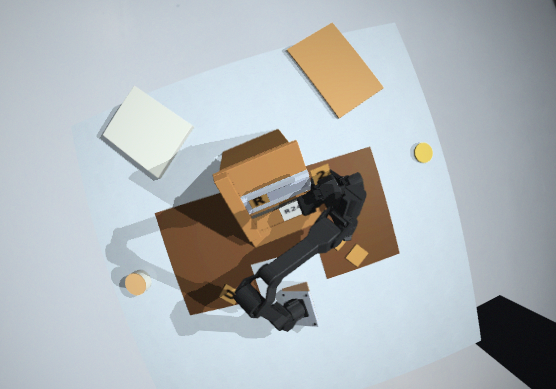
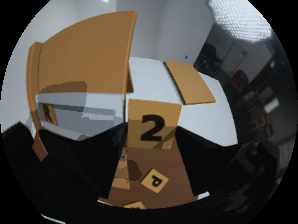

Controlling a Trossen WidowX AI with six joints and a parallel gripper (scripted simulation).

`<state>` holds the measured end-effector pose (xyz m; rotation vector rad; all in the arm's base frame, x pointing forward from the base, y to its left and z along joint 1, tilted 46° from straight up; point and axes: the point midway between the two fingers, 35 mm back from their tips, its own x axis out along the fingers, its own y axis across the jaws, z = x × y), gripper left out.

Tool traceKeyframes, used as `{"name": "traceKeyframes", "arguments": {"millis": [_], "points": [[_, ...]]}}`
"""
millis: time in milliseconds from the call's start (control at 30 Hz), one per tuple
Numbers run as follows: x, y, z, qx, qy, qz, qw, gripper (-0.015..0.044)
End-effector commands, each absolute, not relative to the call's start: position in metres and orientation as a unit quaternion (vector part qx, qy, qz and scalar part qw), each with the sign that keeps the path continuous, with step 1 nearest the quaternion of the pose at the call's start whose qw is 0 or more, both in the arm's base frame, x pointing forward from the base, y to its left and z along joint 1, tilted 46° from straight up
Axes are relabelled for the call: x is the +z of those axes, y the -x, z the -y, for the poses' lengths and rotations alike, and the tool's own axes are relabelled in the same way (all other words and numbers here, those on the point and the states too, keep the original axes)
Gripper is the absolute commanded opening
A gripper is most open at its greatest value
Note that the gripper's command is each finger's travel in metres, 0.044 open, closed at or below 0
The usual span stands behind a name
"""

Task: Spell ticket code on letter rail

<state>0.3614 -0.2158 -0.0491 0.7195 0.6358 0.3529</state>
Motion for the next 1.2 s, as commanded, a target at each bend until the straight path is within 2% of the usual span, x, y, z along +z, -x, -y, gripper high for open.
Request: {"name": "traceKeyframes", "arguments": {"millis": [0,1167], "points": [[-0.045,-0.361,0.215,0.167,-0.343,-0.304,0.873,0.0],[-0.034,-0.36,0.202,0.167,-0.344,-0.304,0.873,0.0]]}}
